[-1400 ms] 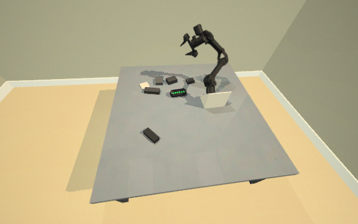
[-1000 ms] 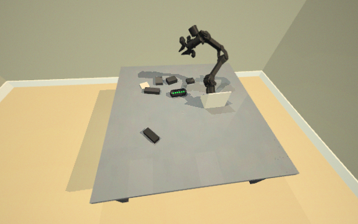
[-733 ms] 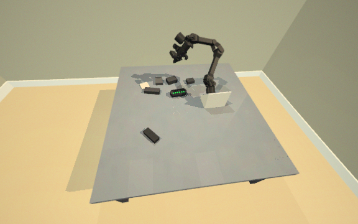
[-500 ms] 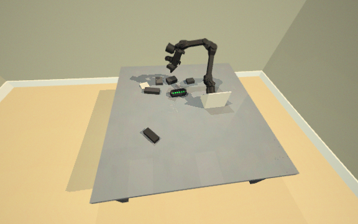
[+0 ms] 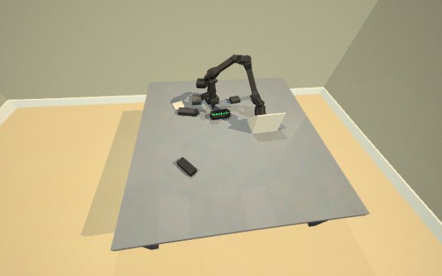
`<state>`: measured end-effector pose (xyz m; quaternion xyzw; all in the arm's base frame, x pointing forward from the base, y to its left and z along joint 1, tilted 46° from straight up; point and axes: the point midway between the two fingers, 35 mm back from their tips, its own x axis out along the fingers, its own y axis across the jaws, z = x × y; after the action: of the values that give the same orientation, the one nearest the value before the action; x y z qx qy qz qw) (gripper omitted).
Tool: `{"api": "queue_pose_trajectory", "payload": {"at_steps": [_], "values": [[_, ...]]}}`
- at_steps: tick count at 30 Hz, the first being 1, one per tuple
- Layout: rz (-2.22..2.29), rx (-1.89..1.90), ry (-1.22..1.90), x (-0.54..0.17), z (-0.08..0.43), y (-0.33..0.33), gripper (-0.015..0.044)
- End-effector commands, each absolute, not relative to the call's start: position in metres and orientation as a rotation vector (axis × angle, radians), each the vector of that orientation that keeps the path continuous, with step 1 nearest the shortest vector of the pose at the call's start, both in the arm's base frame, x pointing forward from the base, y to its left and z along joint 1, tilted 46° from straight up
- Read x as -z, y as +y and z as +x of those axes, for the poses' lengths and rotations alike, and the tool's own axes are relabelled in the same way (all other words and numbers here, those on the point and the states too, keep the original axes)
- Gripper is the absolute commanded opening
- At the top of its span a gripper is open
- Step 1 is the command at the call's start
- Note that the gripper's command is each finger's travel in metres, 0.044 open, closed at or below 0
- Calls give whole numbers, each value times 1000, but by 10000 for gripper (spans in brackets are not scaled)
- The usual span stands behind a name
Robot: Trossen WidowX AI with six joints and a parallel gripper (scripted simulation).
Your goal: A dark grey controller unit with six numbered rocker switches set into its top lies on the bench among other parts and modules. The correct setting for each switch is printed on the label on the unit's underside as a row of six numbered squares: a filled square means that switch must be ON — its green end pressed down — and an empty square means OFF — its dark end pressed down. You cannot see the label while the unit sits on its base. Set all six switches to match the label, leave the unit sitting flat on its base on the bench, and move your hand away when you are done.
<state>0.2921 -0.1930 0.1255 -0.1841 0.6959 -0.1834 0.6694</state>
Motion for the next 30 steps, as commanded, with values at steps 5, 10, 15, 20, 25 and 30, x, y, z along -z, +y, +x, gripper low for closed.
{"api": "queue_pose_trajectory", "payload": {"at_steps": [5, 10, 15, 20, 25, 30], "values": [[-425, 393, 1563, -125, 295, -198, 0], [-424, 394, 1563, -119, 295, -204, 0], [-424, 395, 1563, -114, 295, -210, 0], [-423, 396, 1563, -109, 295, -216, 0], [-423, 397, 1563, -104, 295, -222, 0], [-423, 399, 1563, -99, 295, -228, 0]]}}
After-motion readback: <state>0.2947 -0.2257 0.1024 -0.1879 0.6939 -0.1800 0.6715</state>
